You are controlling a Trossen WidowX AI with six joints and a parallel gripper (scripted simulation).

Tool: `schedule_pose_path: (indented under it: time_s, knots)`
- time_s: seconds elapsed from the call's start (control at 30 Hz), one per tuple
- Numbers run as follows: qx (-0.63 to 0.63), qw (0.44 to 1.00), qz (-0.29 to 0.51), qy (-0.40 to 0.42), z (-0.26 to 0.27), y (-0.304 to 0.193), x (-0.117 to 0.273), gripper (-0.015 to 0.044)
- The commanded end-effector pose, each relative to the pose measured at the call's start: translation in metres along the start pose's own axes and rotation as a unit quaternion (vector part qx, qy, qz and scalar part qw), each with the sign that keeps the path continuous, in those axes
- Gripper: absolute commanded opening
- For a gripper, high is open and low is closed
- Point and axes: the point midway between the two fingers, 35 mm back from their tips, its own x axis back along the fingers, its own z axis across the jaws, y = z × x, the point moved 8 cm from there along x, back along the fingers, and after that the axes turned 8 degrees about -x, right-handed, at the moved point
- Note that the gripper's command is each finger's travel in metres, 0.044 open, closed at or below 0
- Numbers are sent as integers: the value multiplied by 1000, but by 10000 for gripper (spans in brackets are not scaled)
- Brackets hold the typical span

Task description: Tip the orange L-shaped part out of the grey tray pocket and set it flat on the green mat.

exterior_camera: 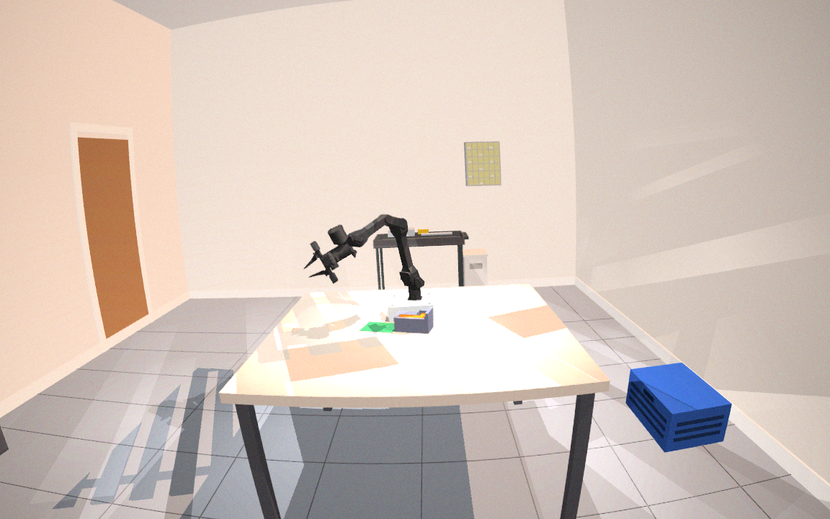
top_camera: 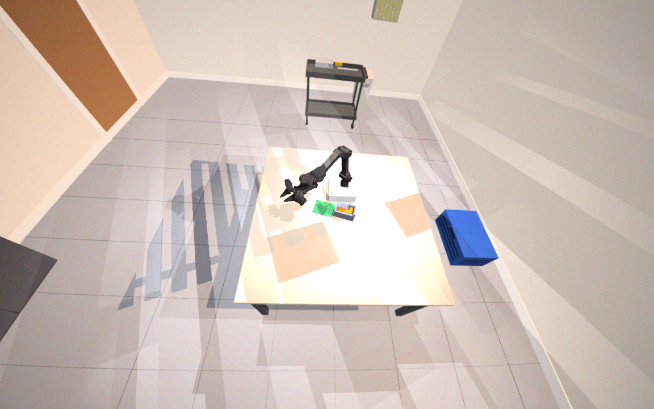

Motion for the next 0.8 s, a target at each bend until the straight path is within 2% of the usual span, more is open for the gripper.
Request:
schedule_pose_path:
  time_s: [0.0, 0.17, 0.37, 0.57, 0.77]
  knots:
    - [-47, 994, -32, 95, 46, 26, 32, 180]
    - [-92, 974, -41, 202, 96, 47, 76, 180]
    - [-129, 937, -7, 325, 152, 56, 139, 180]
    - [-152, 890, 77, 424, 199, 45, 207, 180]
    - [-156, 846, 193, 472, 230, 16, 272, 180]
